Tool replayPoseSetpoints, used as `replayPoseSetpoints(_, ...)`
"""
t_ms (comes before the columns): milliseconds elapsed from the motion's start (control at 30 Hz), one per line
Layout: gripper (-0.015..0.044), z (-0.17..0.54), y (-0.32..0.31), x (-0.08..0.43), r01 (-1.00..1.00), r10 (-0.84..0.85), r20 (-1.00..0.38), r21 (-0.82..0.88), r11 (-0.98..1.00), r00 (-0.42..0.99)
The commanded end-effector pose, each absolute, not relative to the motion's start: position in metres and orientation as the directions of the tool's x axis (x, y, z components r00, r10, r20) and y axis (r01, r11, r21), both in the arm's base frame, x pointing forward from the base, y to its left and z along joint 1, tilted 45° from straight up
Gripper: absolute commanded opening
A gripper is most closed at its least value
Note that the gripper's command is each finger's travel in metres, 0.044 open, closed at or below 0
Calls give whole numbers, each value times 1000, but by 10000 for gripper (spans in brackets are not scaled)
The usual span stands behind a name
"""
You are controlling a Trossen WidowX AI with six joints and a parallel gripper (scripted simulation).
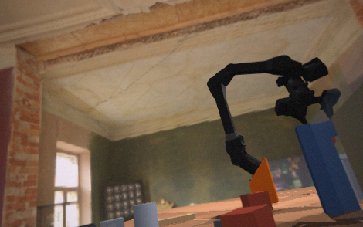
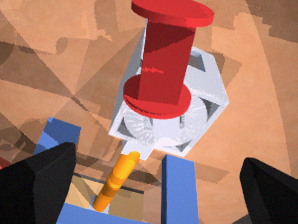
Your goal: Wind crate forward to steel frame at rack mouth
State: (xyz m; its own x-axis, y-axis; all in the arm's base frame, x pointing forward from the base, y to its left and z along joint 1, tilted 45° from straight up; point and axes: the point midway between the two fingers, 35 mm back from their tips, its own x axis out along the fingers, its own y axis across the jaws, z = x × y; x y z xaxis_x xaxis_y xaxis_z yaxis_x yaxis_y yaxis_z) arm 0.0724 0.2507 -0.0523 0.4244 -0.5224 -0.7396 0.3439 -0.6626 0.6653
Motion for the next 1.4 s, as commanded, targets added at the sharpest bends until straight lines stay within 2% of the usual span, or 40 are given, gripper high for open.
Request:
replayPoseSetpoints(0,440,-50,248,72,328,-495,-741,656,-680,454)
replayPoseSetpoints(1367,440,-93,209,75,325,-500,-737,660,-677,455)
